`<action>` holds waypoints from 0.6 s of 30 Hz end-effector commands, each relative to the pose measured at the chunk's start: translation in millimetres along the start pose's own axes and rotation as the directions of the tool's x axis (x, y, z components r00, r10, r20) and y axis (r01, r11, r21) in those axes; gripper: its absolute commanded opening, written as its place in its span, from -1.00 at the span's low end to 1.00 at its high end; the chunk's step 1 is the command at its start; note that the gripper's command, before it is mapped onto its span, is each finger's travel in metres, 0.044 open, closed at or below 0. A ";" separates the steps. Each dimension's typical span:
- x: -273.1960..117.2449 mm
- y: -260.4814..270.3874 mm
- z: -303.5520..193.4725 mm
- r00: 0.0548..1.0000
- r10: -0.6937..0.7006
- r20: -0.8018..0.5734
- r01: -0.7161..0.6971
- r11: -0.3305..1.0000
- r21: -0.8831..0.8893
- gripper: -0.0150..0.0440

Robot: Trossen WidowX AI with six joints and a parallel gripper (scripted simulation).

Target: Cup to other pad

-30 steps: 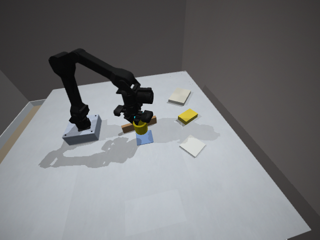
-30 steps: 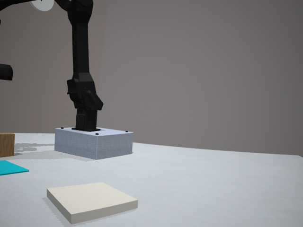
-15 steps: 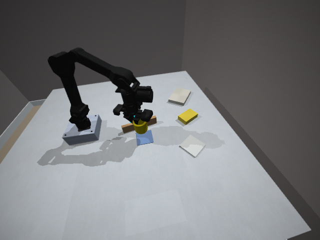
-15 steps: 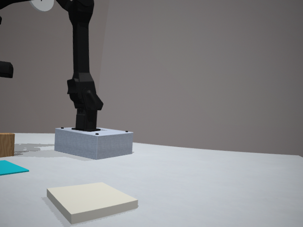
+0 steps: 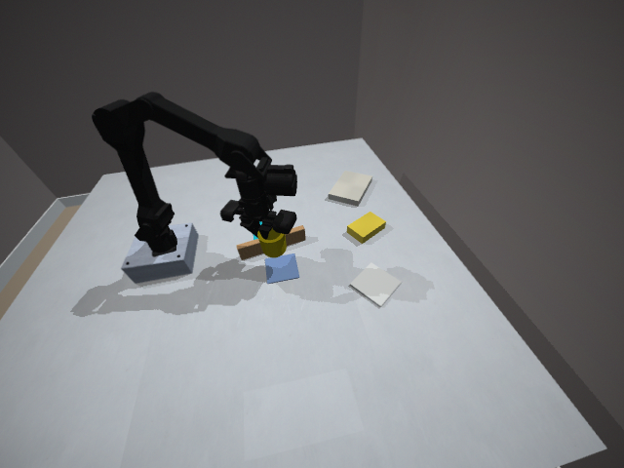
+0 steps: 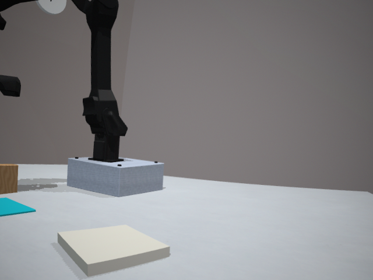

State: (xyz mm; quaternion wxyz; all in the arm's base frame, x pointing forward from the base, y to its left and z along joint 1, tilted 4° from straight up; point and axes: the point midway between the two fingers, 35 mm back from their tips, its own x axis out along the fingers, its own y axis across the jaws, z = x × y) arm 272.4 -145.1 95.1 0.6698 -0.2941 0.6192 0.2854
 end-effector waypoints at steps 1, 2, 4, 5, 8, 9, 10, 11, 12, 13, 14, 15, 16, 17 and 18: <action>-2.2 4.9 6.5 1.000 -0.010 0.004 0.010 1.000 0.000 -0.49; -2.1 6.4 8.4 1.000 -0.010 0.004 0.010 1.000 0.000 -0.49; -2.0 9.3 12.1 1.000 -0.010 0.005 0.010 1.000 0.000 -0.49; -1.9 10.7 14.0 1.000 -0.010 0.005 0.010 1.000 -0.001 -0.49; -1.8 14.9 19.7 1.000 -0.010 0.006 0.010 1.000 -0.001 -0.49; -1.7 16.3 21.4 1.000 -0.010 0.006 0.010 1.000 -0.001 -0.49; -1.7 17.6 23.1 1.000 -0.010 0.007 0.010 1.000 -0.001 -0.49; -1.7 18.9 24.9 1.000 -0.010 0.007 0.010 1.000 -0.001 -0.49; -1.7 20.2 26.6 1.000 -0.010 0.007 0.010 1.000 -0.001 -0.49; -1.6 21.5 28.4 1.000 -0.010 0.007 0.010 1.000 -0.001 -0.49; -1.6 22.9 30.2 1.000 -0.009 0.007 0.009 1.000 -0.001 -0.49; -1.6 24.2 31.9 1.000 -0.009 0.008 0.009 1.000 -0.001 -0.49; -1.6 25.5 33.7 1.000 -0.009 0.008 0.009 1.000 -0.001 -0.49; -1.6 26.8 35.5 1.000 -0.009 0.008 0.009 1.000 -0.001 -0.49; -1.6 28.2 37.2 1.000 -0.009 0.008 0.009 1.000 -0.001 -0.49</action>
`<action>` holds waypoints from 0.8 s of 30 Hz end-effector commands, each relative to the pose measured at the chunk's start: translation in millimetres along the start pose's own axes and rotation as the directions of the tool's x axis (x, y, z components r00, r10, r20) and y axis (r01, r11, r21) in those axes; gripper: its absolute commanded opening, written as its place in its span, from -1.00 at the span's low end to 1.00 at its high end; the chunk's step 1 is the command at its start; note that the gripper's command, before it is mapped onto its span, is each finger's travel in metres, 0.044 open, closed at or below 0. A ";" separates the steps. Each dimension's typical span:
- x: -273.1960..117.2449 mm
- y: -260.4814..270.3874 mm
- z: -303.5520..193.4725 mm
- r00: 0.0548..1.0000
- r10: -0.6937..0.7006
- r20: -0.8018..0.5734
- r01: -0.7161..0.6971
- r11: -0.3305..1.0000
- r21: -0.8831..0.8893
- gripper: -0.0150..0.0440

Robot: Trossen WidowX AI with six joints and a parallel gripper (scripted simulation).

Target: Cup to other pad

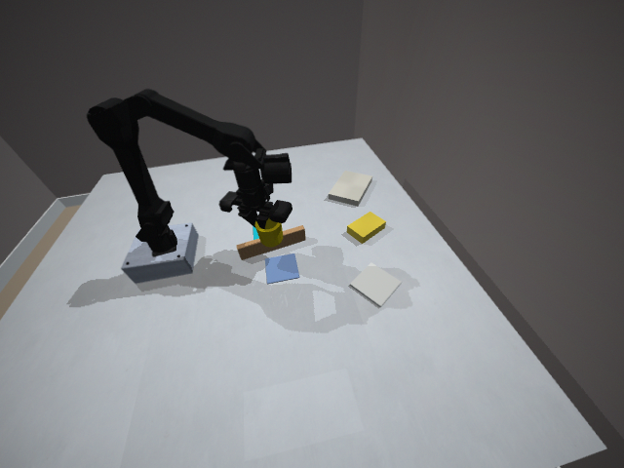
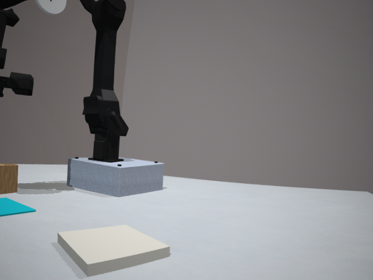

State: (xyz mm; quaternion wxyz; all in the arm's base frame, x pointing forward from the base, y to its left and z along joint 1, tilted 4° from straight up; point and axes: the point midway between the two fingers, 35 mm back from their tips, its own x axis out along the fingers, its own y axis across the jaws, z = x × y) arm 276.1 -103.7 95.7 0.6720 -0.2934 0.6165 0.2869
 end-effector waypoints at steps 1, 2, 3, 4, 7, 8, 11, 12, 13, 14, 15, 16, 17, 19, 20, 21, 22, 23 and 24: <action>-2.0 4.7 5.6 1.000 -0.009 0.001 0.009 1.000 0.000 -0.49; -1.9 6.1 7.4 1.000 -0.009 0.001 0.009 1.000 0.000 -0.49; -1.9 7.3 9.0 1.000 -0.009 0.001 0.009 1.000 0.000 -0.49; -1.9 8.6 10.7 1.000 -0.009 0.002 0.009 1.000 0.000 -0.49; -1.9 12.3 15.7 1.000 -0.008 0.002 0.008 1.000 0.000 -0.49; -1.9 13.6 17.3 1.000 -0.008 0.002 0.008 1.000 0.000 -0.49; -2.0 17.4 22.4 1.000 -0.008 0.003 0.008 1.000 0.000 -0.49; -2.0 18.6 24.0 1.000 -0.008 0.003 0.008 1.000 0.000 -0.49; -2.0 19.9 25.7 1.000 -0.008 0.003 0.008 1.000 0.000 -0.49; -2.1 21.2 27.4 1.000 -0.008 0.003 0.008 1.000 0.000 -0.49; -2.1 22.4 29.0 1.000 -0.008 0.004 0.008 1.000 0.000 -0.49; -2.1 23.7 30.7 1.000 -0.007 0.004 0.007 1.000 0.000 -0.49; -2.1 25.0 32.4 1.000 -0.007 0.004 0.007 1.000 0.000 -0.49; -2.2 27.5 35.7 1.000 -0.007 0.004 0.007 1.000 0.001 -0.49; -2.3 28.8 37.3 1.000 -0.007 0.004 0.007 1.000 0.001 -0.49; -2.3 30.1 39.0 1.000 -0.007 0.005 0.007 1.000 0.001 -0.49; -2.4 31.4 40.6 1.000 -0.007 0.005 0.007 1.000 0.001 -0.49; -2.4 32.7 42.3 1.000 -0.007 0.005 0.007 1.000 0.001 -0.49; -2.5 34.0 43.9 1.000 -0.007 0.005 0.007 1.000 0.001 -0.49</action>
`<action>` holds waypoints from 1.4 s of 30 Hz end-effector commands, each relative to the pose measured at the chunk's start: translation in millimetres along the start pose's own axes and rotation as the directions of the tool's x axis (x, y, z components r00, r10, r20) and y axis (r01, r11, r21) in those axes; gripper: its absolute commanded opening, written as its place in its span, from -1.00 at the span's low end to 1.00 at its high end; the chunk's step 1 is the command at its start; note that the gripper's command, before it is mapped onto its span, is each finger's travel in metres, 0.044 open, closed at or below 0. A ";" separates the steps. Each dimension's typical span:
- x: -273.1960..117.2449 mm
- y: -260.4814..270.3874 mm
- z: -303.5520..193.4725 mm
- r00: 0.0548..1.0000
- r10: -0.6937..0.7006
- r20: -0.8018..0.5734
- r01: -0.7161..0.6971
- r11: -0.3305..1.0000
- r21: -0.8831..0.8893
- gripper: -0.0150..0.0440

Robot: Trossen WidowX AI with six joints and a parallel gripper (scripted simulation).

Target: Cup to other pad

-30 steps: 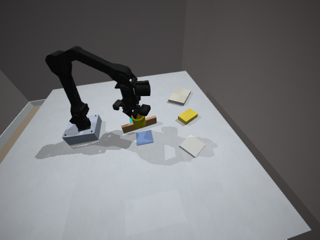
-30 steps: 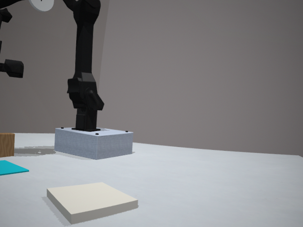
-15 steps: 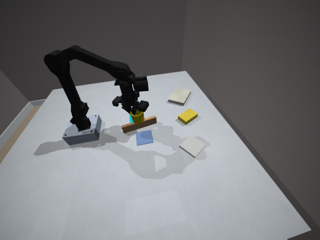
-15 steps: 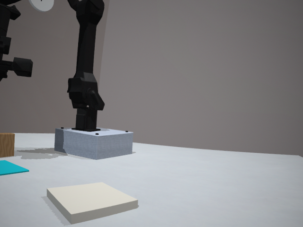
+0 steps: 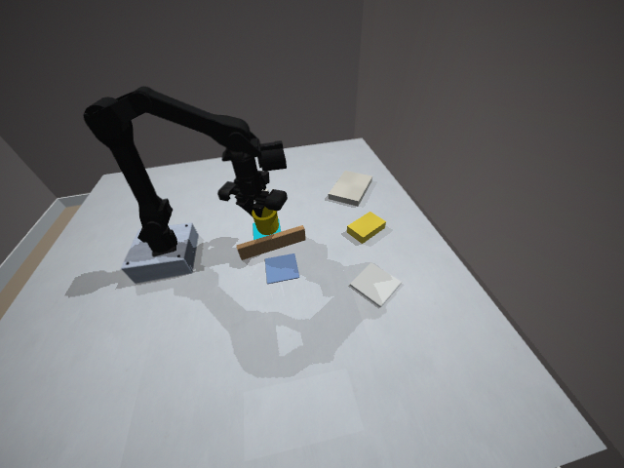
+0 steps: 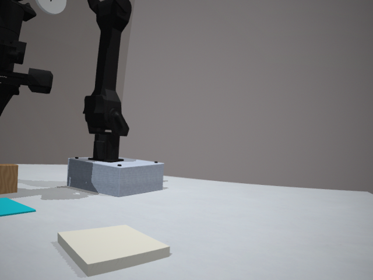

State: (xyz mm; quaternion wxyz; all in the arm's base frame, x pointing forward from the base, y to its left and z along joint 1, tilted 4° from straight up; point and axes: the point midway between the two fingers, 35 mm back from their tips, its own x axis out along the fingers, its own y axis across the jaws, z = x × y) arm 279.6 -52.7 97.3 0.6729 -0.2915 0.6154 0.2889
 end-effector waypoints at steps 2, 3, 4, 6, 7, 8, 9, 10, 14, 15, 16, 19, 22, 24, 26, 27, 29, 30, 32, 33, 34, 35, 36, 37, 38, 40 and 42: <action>-2.4 5.4 6.5 1.000 -0.010 0.001 0.010 1.000 0.001 -0.49; -2.4 6.6 8.0 1.000 -0.010 0.001 0.010 1.000 0.001 -0.49; -2.5 7.8 9.5 1.000 -0.010 0.001 0.010 1.000 0.001 -0.49; -2.6 10.3 12.6 1.000 -0.010 0.001 0.010 1.000 0.001 -0.49; -2.7 11.5 14.1 1.000 -0.010 0.001 0.010 1.000 0.001 -0.49; -2.8 12.7 15.6 1.000 -0.009 0.001 0.009 1.000 0.001 -0.49; -2.9 14.0 17.2 1.000 -0.009 0.002 0.009 1.000 0.001 -0.49; -3.0 15.2 18.7 1.000 -0.009 0.002 0.009 1.000 0.001 -0.49; -3.5 20.1 24.8 1.000 -0.009 0.002 0.009 1.000 0.001 -0.49; -3.6 21.3 26.3 1.000 -0.009 0.003 0.009 1.000 0.001 -0.49; -3.7 22.5 27.8 1.000 -0.009 0.003 0.009 1.000 0.001 -0.49; -4.2 26.3 32.3 1.000 -0.008 0.003 0.008 1.000 0.001 -0.49; -4.7 30.0 36.7 1.000 -0.008 0.004 0.008 1.000 0.001 -0.49; -5.1 32.6 39.7 1.000 -0.008 0.004 0.008 1.000 0.001 -0.49; -5.5 35.3 42.8 1.000 -0.007 0.004 0.007 1.000 0.001 -0.49; -5.7 36.6 44.3 1.000 -0.007 0.004 0.007 1.000 0.001 -0.49; -6.2 39.4 47.3 1.000 -0.007 0.005 0.007 1.000 0.001 -0.49; -6.4 40.8 48.8 1.000 -0.007 0.005 0.007 1.000 0.001 -0.49; -6.8 43.6 51.7 1.000 -0.007 0.005 0.007 1.000 0.001 -0.49; -7.0 45.0 53.2 1.000 -0.006 0.005 0.006 1.000 0.001 -0.49; -6.8 45.0 53.2 1.000 -0.006 0.005 0.006 1.000 0.001 -0.49; -6.4 45.0 53.2 1.000 -0.006 0.005 0.006 1.000 0.001 -0.49; -5.7 45.0 53.2 1.000 -0.006 0.005 0.006 1.000 0.001 -0.49; -4.8 45.0 53.3 1.000 -0.006 0.005 0.006 1.000 0.001 -0.49; -3.7 45.0 53.4 1.000 -0.006 0.005 0.006 1.000 0.001 -0.49; -1.1 45.0 53.7 1.000 -0.006 0.005 0.006 1.000 0.001 -0.49; 1.7 45.1 53.9 1.000 -0.006 0.006 0.006 1.000 0.001 -0.49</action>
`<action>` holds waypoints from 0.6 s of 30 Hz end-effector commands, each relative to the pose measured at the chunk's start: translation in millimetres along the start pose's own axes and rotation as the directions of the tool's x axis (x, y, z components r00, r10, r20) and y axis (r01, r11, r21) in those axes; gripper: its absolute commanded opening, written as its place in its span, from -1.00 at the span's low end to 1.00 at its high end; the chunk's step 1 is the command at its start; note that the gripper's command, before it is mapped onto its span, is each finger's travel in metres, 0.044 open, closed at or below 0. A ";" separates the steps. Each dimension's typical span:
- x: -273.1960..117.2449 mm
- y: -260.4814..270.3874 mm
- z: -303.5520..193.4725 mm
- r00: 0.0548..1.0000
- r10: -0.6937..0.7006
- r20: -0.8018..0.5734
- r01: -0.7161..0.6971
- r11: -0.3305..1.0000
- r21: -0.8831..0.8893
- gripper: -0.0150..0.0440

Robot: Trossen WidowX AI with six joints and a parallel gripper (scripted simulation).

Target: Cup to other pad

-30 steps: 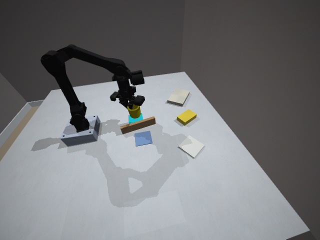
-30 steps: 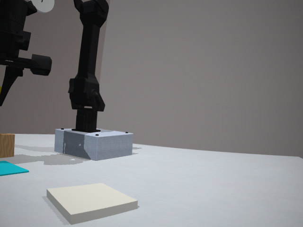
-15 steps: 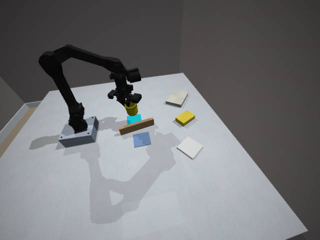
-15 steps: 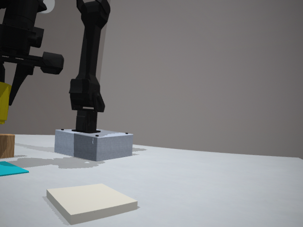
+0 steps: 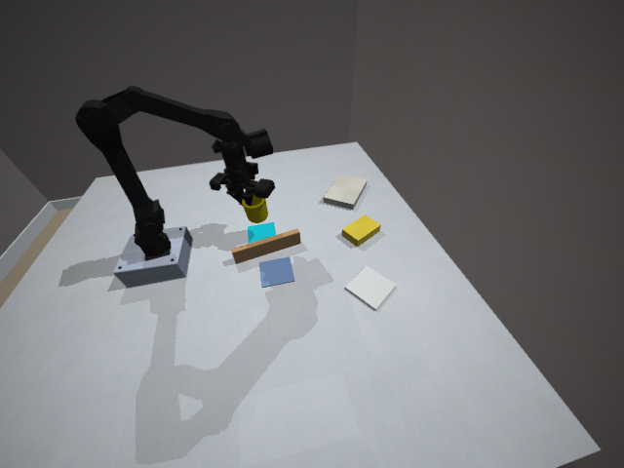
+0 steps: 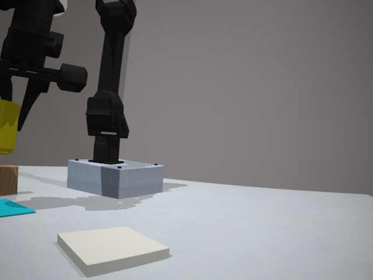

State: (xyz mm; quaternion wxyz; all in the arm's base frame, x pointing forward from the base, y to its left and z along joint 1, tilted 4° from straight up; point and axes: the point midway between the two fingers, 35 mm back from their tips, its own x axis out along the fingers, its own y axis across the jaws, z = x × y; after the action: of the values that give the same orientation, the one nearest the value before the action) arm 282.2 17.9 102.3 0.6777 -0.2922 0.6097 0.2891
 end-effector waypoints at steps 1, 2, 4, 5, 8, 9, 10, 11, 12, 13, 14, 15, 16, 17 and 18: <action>5.8 0.4 -0.8 1.000 0.000 -0.008 0.000 1.000 0.003 -0.49; 7.2 0.5 -0.7 1.000 0.000 -0.008 0.000 1.000 0.003 -0.49; 10.2 0.5 -0.4 1.000 0.000 -0.008 0.000 1.000 0.003 -0.49; 11.7 0.5 -0.2 1.000 0.000 -0.008 0.000 1.000 0.003 -0.49; 16.3 0.7 0.2 1.000 0.000 -0.008 0.000 1.000 0.003 -0.49; 17.8 0.7 0.3 1.000 0.000 -0.008 0.000 1.000 0.003 -0.49; 19.3 0.7 0.4 1.000 0.000 -0.008 0.000 1.000 0.003 -0.49; 20.8 0.8 0.6 1.000 0.000 -0.008 0.000 1.000 0.003 -0.49; 22.3 0.8 0.7 1.000 0.000 -0.008 0.000 1.000 0.003 -0.49; 23.9 0.9 0.8 1.000 0.000 -0.008 0.000 1.000 0.003 -0.49; 25.5 0.9 0.9 1.000 0.000 -0.008 0.000 1.000 0.003 -0.49; 27.1 1.0 1.0 1.000 0.000 -0.008 0.000 1.000 0.003 -0.49; 28.6 1.1 1.1 1.000 0.000 -0.008 0.000 1.000 0.003 -0.49; 30.2 1.1 1.2 1.000 0.000 -0.008 0.000 1.000 0.003 -0.49; 31.8 1.2 1.3 1.000 0.000 -0.007 0.000 1.000 0.003 -0.49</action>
State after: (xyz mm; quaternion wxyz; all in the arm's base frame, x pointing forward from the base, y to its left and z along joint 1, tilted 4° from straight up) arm 285.8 21.1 78.0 0.6803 -0.2932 0.6068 0.2882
